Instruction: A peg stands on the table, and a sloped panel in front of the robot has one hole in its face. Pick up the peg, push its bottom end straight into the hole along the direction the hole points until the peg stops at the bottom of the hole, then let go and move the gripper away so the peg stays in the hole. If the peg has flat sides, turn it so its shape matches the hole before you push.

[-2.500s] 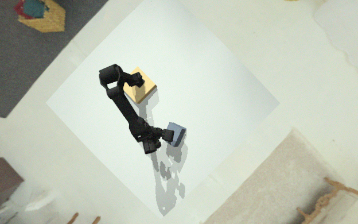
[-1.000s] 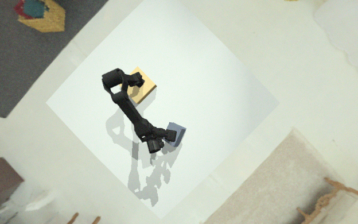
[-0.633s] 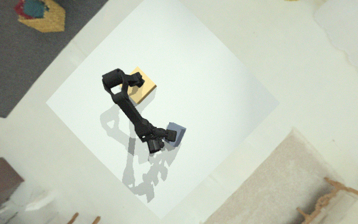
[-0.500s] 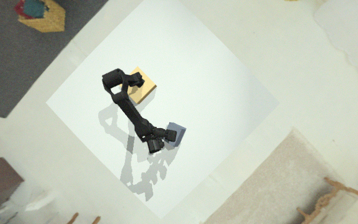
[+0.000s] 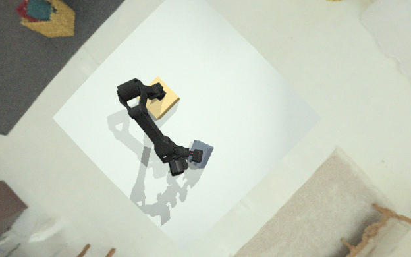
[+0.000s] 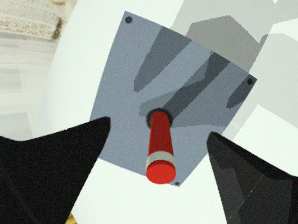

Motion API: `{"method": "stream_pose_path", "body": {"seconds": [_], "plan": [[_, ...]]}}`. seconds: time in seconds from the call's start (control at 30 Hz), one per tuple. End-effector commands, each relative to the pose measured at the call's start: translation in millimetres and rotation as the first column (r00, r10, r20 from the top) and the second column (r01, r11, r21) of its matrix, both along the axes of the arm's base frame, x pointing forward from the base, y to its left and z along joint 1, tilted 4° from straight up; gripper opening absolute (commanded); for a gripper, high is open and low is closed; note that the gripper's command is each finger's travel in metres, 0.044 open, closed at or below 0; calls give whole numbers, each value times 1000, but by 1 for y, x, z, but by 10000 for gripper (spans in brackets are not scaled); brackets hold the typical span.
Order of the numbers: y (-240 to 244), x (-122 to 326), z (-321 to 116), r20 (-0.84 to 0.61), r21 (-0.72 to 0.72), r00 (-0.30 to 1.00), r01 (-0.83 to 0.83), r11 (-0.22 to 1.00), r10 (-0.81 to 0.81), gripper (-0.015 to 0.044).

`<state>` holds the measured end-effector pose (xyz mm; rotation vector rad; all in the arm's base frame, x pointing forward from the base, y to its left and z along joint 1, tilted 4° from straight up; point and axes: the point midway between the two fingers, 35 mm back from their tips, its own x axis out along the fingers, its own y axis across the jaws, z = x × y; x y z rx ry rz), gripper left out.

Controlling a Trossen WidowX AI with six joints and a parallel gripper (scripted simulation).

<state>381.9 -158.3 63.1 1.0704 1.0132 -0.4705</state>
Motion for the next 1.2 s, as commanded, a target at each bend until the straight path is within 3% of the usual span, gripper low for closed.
{"method": "stream_pose_path", "body": {"seconds": [0.0,1.17], "plan": [[-1,-2,5,0,-2,1000,-1,1000,1,440],[-18,-46,78,-10,-7,1000,8,1000,-8,440]]}}
